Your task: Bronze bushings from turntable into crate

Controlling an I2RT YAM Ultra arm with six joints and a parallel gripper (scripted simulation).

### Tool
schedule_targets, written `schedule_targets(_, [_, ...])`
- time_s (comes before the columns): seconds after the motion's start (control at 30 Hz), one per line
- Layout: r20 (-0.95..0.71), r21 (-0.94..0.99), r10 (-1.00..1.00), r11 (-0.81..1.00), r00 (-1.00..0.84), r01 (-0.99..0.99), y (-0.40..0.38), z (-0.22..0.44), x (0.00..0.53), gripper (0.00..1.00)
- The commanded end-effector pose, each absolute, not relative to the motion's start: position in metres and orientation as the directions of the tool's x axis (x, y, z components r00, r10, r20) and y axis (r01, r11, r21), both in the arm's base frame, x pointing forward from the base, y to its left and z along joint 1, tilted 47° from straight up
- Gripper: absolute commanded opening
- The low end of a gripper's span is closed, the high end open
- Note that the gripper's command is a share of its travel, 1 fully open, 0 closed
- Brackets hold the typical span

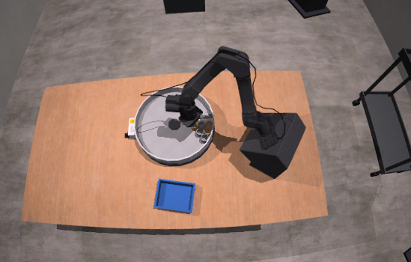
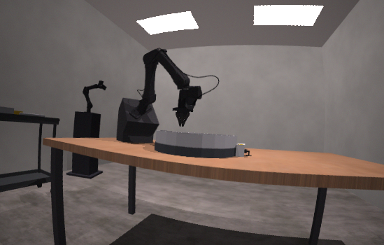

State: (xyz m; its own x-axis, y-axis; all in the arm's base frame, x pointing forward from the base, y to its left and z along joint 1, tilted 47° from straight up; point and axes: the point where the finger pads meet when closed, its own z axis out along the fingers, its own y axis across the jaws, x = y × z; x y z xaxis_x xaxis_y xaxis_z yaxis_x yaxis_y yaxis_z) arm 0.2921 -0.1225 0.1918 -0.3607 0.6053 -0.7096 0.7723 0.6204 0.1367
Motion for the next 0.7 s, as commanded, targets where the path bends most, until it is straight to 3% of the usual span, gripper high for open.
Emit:
schedule_targets(0.0, [-0.728, 0.165, 0.595, 0.634, -0.340, 0.756, -0.1213, 0.2033, 0.2999, 0.15])
schedule_targets(0.67, [-0.729, 0.165, 0.596, 0.630, -0.336, 0.759, -0.1220, 0.2037, 0.2997, 0.15])
